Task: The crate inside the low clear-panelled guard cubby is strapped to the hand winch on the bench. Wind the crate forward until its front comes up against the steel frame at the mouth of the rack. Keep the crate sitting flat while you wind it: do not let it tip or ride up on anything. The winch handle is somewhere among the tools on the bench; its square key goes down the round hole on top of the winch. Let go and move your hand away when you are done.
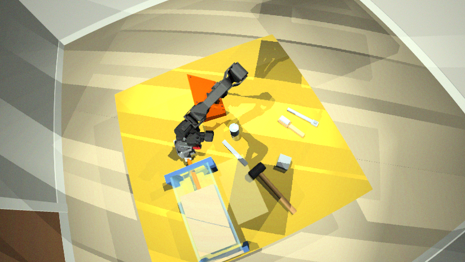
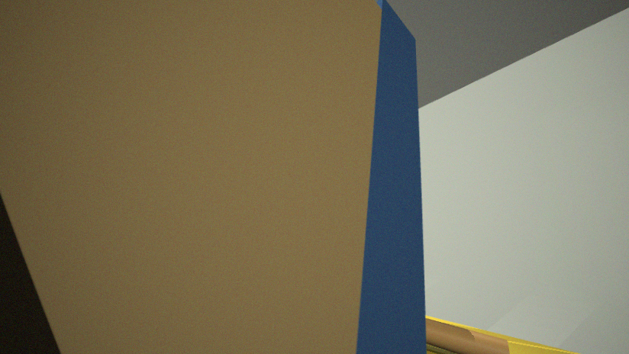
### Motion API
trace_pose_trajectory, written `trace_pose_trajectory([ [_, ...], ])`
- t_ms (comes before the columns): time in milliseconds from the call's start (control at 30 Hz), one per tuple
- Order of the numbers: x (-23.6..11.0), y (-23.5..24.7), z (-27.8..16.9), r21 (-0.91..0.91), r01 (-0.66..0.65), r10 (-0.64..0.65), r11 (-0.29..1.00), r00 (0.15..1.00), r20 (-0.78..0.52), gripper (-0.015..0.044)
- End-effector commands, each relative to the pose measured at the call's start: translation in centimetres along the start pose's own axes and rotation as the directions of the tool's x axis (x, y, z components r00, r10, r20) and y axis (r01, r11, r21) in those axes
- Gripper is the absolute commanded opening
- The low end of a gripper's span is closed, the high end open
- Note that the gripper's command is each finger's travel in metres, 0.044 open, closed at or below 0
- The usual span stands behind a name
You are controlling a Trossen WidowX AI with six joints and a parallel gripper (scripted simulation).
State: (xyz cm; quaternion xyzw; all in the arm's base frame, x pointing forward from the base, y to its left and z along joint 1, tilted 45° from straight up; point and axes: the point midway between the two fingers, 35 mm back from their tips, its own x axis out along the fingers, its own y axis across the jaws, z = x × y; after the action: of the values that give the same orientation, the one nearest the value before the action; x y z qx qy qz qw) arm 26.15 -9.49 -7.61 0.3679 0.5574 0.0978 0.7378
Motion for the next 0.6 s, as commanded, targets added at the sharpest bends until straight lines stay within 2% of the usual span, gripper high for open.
trace_pose_trajectory([
  [0, -0.2, 0.0, -1.1, 0.012, 0.006, -0.006, 1.0, 1.0, -0.016, 0.0],
  [567, -1.0, -0.2, -2.9, 0.012, 0.006, -0.006, 1.0, 1.0, -0.016, 0.0],
])
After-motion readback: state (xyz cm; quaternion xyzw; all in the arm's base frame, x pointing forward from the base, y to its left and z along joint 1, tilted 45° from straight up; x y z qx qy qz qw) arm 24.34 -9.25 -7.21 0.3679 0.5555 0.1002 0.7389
